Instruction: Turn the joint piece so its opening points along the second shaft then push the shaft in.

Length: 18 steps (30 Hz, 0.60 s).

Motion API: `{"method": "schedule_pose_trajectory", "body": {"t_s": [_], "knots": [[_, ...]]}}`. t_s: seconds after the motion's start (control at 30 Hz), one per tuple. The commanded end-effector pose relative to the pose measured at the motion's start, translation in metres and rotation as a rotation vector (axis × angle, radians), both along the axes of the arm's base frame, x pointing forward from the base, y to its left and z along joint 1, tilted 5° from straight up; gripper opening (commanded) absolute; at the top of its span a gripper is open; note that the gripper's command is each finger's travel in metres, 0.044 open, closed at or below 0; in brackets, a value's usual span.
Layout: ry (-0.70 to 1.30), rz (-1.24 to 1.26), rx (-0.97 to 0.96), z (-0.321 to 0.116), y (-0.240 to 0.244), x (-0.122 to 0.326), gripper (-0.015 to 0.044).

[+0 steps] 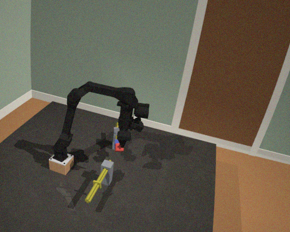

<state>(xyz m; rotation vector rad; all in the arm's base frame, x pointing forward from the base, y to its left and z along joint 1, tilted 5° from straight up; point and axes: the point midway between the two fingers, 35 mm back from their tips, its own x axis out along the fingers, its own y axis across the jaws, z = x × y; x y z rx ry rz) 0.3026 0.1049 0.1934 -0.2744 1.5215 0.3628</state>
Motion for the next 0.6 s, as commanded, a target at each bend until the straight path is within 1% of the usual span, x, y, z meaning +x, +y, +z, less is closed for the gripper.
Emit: {"method": "schedule_pose_trajectory", "body": {"t_s": [0.0,0.57], "knots": [[-0.013,0.103,-0.015,-0.0011,-0.0002,-0.0001,0.0440],[-0.054,0.638,-0.078,-0.0062,0.0018,-0.0008,0.0440]]}}
